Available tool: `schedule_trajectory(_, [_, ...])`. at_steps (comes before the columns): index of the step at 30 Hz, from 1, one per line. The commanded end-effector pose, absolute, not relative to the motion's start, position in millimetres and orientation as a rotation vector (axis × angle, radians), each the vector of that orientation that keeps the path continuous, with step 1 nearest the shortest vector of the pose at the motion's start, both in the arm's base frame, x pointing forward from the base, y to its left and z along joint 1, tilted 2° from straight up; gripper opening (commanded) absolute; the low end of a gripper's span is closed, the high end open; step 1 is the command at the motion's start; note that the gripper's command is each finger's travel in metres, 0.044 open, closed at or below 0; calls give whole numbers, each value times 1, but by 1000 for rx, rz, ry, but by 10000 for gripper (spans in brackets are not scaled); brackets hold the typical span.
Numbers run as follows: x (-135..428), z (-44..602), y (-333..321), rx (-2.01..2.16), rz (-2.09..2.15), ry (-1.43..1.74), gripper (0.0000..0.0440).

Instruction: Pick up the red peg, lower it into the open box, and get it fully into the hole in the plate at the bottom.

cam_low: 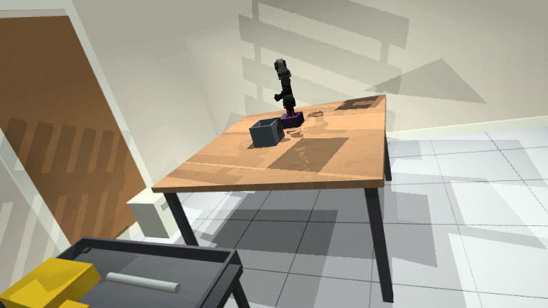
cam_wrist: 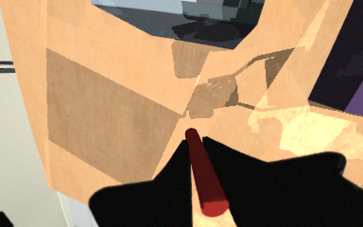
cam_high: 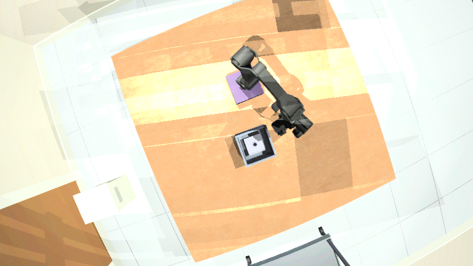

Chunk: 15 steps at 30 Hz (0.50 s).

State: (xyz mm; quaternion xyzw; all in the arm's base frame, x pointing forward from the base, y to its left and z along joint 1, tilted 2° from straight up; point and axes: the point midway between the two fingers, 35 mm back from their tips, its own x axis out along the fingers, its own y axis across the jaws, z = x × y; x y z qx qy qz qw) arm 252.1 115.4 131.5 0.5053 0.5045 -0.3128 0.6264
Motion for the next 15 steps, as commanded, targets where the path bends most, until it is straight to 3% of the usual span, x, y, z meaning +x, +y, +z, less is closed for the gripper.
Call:
schedule_trajectory(1, [259,145,100,1146,-724,1119,0])
schedule_trajectory(15, [272,155,47,1114,-823,1060,0])
